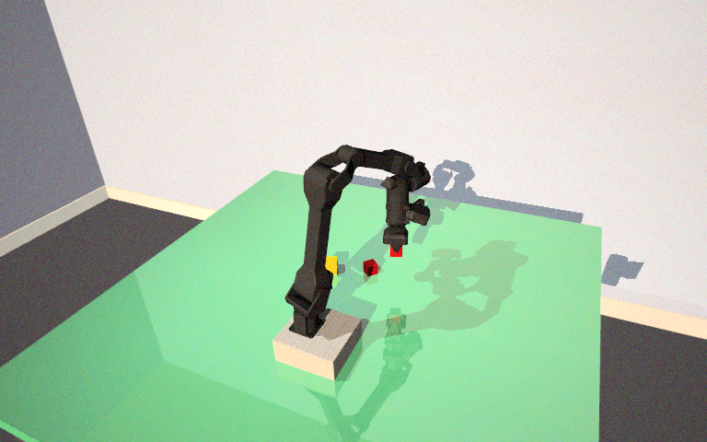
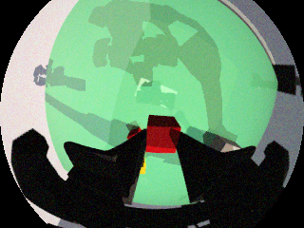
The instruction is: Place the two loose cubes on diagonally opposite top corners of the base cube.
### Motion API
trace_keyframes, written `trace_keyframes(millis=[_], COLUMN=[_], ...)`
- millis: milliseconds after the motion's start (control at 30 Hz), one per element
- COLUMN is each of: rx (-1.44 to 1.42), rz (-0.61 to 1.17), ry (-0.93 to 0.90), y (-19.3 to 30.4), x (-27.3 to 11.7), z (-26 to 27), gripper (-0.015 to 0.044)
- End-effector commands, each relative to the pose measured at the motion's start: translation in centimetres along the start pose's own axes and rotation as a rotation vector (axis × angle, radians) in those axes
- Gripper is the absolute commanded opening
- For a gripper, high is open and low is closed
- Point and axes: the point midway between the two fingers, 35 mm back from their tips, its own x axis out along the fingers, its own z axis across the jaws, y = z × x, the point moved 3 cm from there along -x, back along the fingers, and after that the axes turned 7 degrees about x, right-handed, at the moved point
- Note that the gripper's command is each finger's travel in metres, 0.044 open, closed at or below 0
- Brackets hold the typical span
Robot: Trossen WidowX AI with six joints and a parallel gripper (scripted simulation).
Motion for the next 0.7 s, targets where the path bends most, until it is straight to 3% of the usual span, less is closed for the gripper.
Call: trace_keyframes(millis=[0, 667], rx=[-0.054, -0.306], rz=[0.008, 0.024], ry=[-0.004, -0.015], y=[1.2, 6.8], x=[0.2, 1.0], z=[0.5, 2.5], gripper=[0.0105, 0.0105])
